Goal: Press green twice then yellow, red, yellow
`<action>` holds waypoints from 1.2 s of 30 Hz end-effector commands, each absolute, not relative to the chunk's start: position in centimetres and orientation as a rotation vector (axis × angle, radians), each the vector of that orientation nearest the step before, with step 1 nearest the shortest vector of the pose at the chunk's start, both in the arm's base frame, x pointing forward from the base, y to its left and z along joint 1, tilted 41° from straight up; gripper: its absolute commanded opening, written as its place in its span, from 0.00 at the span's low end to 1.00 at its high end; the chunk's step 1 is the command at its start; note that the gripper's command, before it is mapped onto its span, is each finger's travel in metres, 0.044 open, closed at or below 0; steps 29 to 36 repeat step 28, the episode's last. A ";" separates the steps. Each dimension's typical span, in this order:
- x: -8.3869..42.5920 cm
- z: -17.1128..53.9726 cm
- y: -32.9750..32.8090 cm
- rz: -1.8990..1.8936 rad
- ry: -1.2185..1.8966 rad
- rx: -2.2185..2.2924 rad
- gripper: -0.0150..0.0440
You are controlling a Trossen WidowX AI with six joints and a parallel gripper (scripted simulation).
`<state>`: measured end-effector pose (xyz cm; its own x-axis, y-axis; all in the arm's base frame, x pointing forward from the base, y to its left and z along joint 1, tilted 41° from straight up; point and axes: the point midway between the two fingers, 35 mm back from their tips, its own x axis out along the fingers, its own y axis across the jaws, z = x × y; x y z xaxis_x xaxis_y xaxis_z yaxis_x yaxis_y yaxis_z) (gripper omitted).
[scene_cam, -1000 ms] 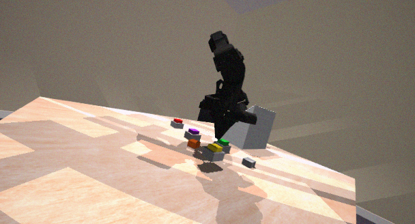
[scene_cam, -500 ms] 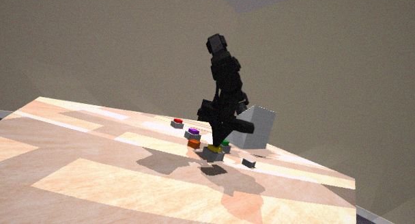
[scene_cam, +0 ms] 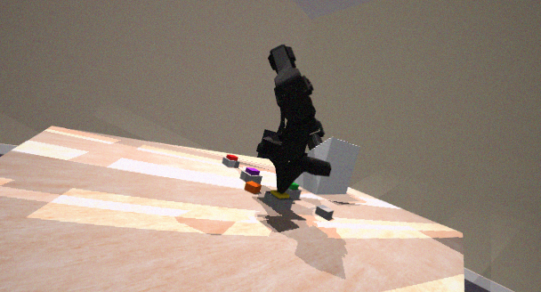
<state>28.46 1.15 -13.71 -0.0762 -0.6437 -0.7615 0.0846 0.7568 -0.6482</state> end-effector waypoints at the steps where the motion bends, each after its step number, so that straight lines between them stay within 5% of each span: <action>1: 28.2 -13.7 0.9 -0.640 1.547 -0.480 0.29; 14: 28.5 -11.2 3.1 -0.638 1.548 -0.479 0.29; 27: 25.8 -11.9 14.1 -0.632 1.550 -0.473 0.87; 36: 25.8 -11.9 14.1 -0.632 1.550 -0.473 0.87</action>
